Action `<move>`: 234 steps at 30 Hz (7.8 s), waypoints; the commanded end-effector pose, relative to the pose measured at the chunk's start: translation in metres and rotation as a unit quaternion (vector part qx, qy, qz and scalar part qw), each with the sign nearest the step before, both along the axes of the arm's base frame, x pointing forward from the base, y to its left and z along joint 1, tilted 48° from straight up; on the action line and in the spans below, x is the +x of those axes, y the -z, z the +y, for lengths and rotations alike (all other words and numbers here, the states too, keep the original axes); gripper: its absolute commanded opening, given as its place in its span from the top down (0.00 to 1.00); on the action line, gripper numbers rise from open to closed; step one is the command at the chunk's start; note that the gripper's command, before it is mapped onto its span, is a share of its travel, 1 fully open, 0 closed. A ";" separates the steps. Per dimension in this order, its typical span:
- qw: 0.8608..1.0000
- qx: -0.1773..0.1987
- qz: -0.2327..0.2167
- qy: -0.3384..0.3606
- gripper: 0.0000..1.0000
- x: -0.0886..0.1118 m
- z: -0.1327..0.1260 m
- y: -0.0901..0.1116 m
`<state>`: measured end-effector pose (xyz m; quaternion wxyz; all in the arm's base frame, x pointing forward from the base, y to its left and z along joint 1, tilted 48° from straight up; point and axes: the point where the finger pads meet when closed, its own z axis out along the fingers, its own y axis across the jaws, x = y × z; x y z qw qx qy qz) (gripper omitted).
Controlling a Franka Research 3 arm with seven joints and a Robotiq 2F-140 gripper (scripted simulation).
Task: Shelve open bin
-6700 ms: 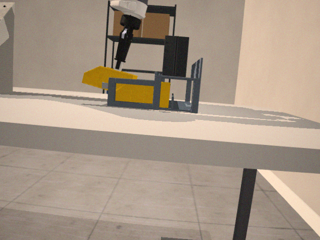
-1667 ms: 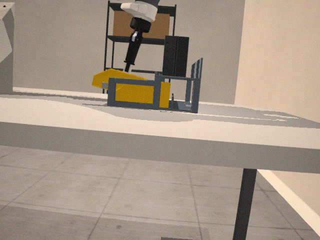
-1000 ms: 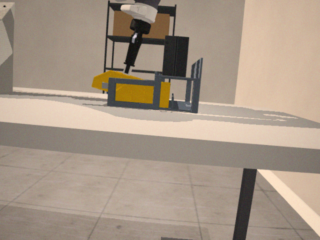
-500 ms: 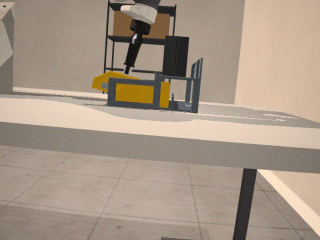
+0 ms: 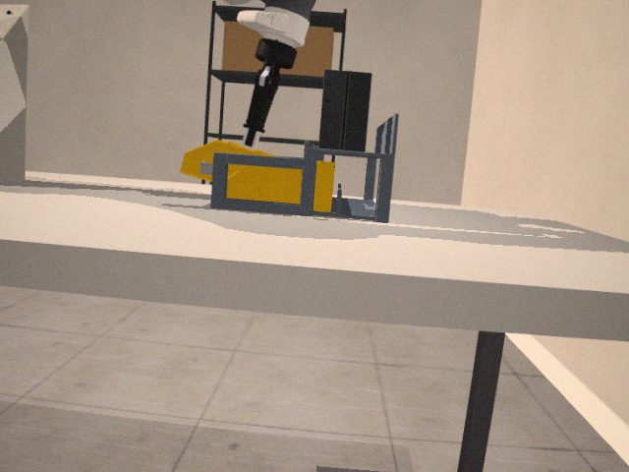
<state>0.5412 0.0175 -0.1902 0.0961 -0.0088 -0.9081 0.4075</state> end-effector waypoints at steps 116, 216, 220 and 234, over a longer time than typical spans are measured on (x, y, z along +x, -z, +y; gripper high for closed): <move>1.000 0.005 -0.005 -0.008 1.00 0.007 0.003 0.002; 1.000 0.004 -0.019 -0.025 1.00 0.022 0.001 0.002; 1.000 0.004 -0.019 -0.025 1.00 0.023 0.001 0.002; 0.999 0.004 -0.019 -0.025 1.00 0.023 0.001 0.002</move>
